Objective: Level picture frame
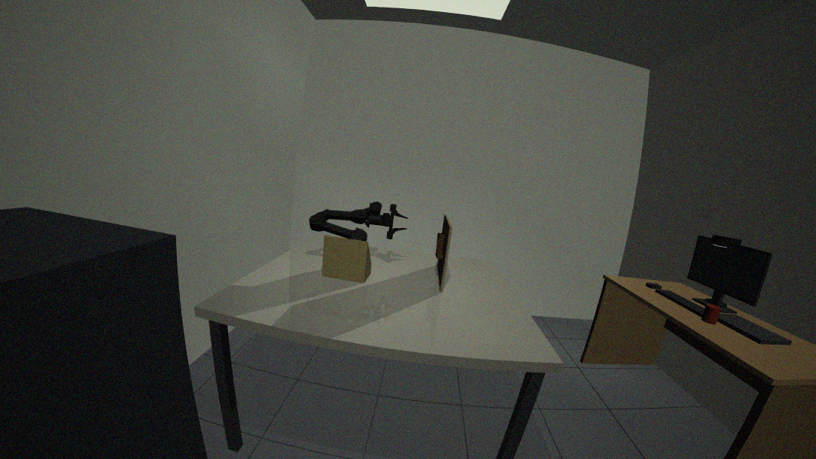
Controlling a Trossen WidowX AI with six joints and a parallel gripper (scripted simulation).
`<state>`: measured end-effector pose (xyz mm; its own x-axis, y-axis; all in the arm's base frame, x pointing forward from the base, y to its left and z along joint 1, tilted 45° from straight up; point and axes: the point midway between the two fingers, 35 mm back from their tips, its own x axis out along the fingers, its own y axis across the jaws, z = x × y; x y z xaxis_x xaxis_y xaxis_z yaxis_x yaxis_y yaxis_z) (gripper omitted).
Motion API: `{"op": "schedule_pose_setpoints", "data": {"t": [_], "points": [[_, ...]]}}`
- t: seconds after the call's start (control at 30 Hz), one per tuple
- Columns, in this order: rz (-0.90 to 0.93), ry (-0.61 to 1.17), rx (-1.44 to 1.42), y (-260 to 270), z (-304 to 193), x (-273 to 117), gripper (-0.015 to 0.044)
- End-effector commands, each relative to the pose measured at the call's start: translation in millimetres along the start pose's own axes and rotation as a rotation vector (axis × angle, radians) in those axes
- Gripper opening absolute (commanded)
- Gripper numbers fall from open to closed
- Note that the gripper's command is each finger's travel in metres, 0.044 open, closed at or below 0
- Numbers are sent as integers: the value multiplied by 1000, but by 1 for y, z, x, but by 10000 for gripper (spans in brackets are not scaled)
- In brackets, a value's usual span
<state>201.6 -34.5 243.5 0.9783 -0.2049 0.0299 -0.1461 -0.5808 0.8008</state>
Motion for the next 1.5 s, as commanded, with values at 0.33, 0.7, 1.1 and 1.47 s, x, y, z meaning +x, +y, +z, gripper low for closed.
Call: {"op": "schedule_pose_setpoints", "data": {"t": [0.33, 0.7, 1.1, 1.47], "points": [[-4, 1, 5, -1, 0, 0, 260], [1, 1, 2, -7, -3, 22, 260], [0, 4, 7, -40, -7, 64, 260], [0, 4, 7, -40, -6, 65, 260]]}}
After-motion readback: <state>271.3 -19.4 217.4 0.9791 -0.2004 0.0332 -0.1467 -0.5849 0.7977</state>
